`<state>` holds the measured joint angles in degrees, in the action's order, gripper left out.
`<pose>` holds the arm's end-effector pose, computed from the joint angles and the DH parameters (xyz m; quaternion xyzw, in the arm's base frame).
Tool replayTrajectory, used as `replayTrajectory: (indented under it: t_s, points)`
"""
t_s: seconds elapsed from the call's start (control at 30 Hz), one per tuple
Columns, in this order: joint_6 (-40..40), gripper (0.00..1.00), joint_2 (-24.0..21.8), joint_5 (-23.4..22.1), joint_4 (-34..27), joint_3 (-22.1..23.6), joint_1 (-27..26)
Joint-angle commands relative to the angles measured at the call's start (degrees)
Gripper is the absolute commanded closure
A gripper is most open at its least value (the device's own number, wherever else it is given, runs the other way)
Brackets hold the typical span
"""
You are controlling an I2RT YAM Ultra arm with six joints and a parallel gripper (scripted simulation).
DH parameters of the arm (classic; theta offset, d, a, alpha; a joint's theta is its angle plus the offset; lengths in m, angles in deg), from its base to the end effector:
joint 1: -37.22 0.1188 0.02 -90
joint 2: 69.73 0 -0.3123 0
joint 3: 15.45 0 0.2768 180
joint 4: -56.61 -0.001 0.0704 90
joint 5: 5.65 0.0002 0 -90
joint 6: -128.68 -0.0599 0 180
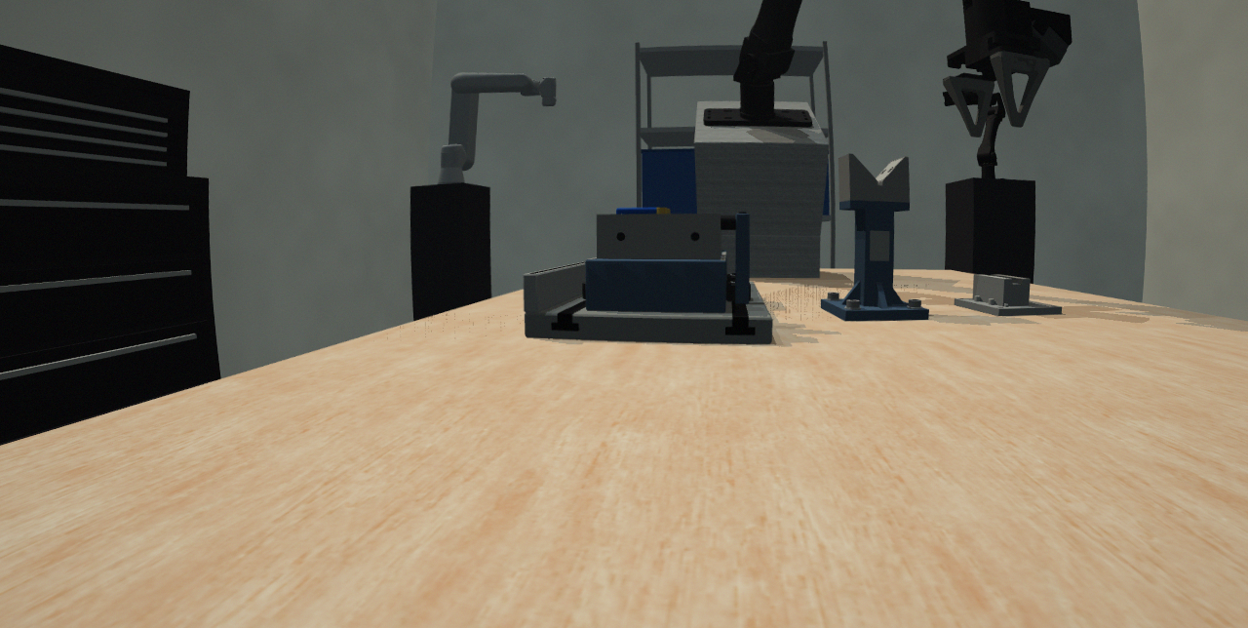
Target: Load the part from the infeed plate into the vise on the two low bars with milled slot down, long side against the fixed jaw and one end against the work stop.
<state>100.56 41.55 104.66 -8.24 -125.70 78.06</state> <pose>0.3622 0.2869 0.2892 -0.7289 0.6299 -0.2071 0.1707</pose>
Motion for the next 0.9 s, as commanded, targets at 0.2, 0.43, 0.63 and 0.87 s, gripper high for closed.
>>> replayTrajectory:
  t_s: [0.2, 0.43, 0.63, 0.87]
  points:
    - [1.06, 0.19, 0.29, -0.89, 3.39, 0.29, 0.15]
    - [1.77, 0.19, 2.71, -1.21, 6.08, 1.85, -1.16]
    - [2.48, 0.19, 4.22, -1.52, 8.64, 2.49, -2.35]
    - [3.07, 0.19, 6.03, -1.8, 10.87, 2.14, -2.54]
